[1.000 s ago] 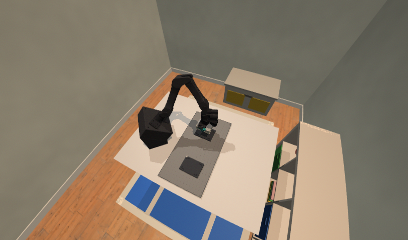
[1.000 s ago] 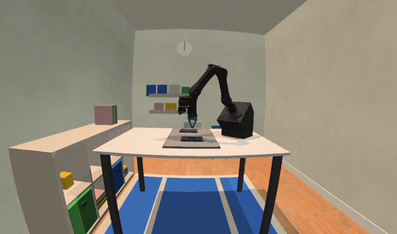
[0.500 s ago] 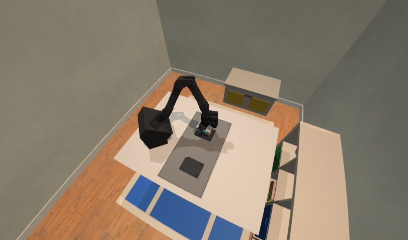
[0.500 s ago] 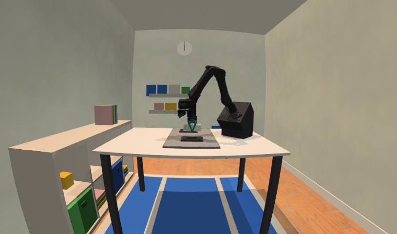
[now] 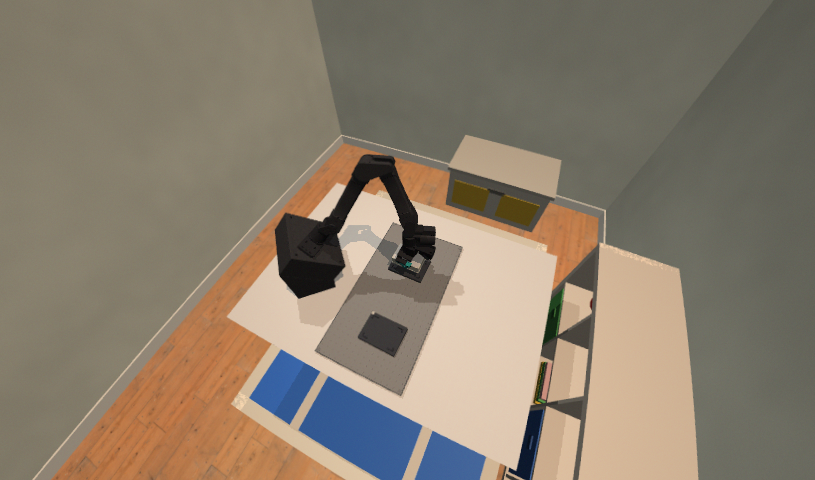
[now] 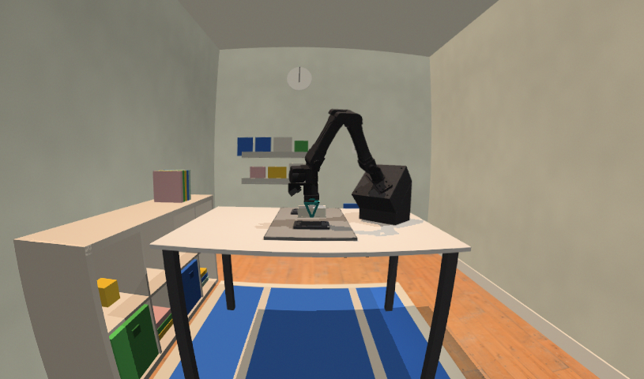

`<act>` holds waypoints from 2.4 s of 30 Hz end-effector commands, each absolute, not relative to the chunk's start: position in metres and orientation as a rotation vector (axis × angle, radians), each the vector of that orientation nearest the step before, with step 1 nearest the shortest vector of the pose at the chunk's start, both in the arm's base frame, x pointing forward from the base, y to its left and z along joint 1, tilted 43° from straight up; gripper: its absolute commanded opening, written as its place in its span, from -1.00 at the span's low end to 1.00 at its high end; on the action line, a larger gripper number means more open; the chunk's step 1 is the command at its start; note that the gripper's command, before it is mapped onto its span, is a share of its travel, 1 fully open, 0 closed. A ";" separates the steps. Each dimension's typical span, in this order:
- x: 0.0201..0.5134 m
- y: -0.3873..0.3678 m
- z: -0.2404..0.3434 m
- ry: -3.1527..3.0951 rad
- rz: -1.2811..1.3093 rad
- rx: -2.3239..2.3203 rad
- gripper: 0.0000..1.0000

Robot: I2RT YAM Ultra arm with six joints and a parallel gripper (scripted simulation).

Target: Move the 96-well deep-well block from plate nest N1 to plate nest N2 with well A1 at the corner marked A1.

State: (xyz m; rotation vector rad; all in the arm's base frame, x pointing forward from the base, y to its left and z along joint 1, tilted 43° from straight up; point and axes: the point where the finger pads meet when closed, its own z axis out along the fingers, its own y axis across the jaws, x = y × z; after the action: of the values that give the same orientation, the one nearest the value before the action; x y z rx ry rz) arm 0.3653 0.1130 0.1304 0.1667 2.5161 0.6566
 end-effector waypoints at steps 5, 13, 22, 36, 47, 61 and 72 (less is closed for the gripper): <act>0.375 0.115 0.132 2.483 0.653 0.166 -1.00; 0.383 0.121 0.122 2.483 0.653 0.166 -1.00; 0.385 0.123 0.119 2.483 0.653 0.166 -1.00; 0.384 0.123 0.119 2.483 0.653 0.166 -1.00; 0.384 0.124 0.117 2.483 0.653 0.167 -1.00; 0.385 0.125 0.115 2.483 0.654 0.167 -1.00; 0.385 0.125 0.114 2.483 0.654 0.167 -1.00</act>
State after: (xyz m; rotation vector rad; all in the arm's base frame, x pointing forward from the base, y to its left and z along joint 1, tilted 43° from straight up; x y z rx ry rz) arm 0.3835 0.1262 0.1099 0.1664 2.4971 0.6551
